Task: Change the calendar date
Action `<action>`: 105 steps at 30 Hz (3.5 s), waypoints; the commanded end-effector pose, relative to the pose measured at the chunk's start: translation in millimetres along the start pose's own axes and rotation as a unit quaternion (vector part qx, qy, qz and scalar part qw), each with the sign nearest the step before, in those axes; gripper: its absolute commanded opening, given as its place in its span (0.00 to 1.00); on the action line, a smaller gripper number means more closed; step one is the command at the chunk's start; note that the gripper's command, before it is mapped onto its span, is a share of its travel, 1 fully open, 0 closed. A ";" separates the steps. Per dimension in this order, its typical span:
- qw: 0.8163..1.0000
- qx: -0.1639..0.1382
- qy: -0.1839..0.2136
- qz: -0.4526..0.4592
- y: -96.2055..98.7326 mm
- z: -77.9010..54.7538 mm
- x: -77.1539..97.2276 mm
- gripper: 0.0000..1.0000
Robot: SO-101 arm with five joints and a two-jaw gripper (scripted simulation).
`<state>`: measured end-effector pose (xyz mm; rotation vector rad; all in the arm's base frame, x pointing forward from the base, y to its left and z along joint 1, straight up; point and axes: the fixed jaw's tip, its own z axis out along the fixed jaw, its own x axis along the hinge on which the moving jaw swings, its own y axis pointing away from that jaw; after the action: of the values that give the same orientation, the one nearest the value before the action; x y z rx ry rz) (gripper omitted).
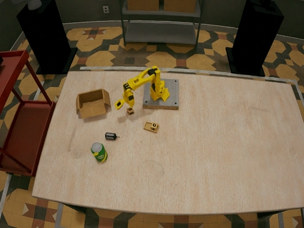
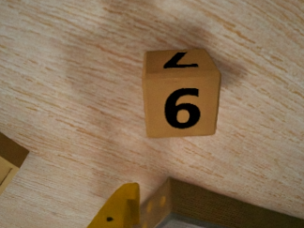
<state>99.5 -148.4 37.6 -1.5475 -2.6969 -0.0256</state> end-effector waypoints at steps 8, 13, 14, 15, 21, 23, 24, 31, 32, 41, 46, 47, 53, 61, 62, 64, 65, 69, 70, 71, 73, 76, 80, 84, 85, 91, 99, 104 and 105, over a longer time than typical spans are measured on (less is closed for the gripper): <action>1.000 -0.001 -0.011 -0.002 -1.1 -4.7 -1.9 0.36; 0.999 -0.001 -0.039 -0.002 -1.0 -13.4 -5.7 0.36; 0.999 -0.001 -0.049 -0.002 -1.0 -16.7 -6.9 0.36; 0.998 -0.001 -0.061 -0.002 -1.0 -20.4 -8.3 0.36; 0.991 -0.002 -0.133 -0.002 -1.0 -44.0 -14.7 0.35; 0.989 -0.002 -0.149 -0.002 -1.0 -49.2 -15.6 0.35; 0.986 -0.002 -0.164 -0.002 -0.9 -54.3 -16.3 0.35; 0.970 -0.003 -0.242 -0.001 -1.0 -81.0 -17.7 0.35; 0.969 -0.003 -0.247 -0.001 -1.0 -82.9 -17.6 0.35; 0.967 -0.003 -0.256 -0.002 -1.0 -85.9 -17.4 0.35; 0.967 -0.002 -0.256 -0.007 -1.0 -85.7 -17.3 0.35; 0.967 -0.001 -0.256 -0.009 -1.1 -85.6 -17.3 0.35; 0.966 0.007 -0.256 -0.038 -1.5 -84.2 -16.8 0.35; 0.962 0.023 -0.255 -0.094 -2.4 -81.5 -15.7 0.35; 0.961 0.026 -0.254 -0.106 -2.6 -81.0 -15.5 0.35; 0.958 0.033 -0.254 -0.133 -3.0 -79.7 -15.0 0.35; 0.956 0.037 -0.253 -0.147 -3.3 -79.0 -14.7 0.35; 0.944 0.055 -0.250 -0.208 -4.5 -76.1 -13.5 0.35; 0.940 0.059 -0.249 -0.225 -4.9 -75.3 -13.2 0.35; 0.936 0.064 -0.248 -0.242 -5.2 -74.5 -12.9 0.35; 0.936 0.064 -0.248 -0.242 -5.2 -74.5 -12.9 0.35; 0.921 0.079 -0.243 -0.294 -6.4 -71.9 -11.9 0.35; 0.895 0.098 -0.236 -0.365 -8.2 -68.4 -10.5 0.35; 0.864 0.118 -0.227 -0.434 -10.1 -64.9 -9.2 0.35; 0.855 0.122 -0.225 -0.451 -10.6 -64.1 -8.9 0.35; 0.819 0.140 -0.214 -0.513 -12.6 -60.9 -7.8 0.35; 0.749 0.167 -0.194 -0.611 -15.9 -55.7 -6.2 0.35; 0.715 0.178 -0.184 -0.651 -17.4 -53.4 -5.5 0.35; 0.709 0.179 -0.182 -0.657 -17.7 -53.1 -5.5 0.35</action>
<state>89.8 -162.9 91.2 0.6323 -3.1341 0.7275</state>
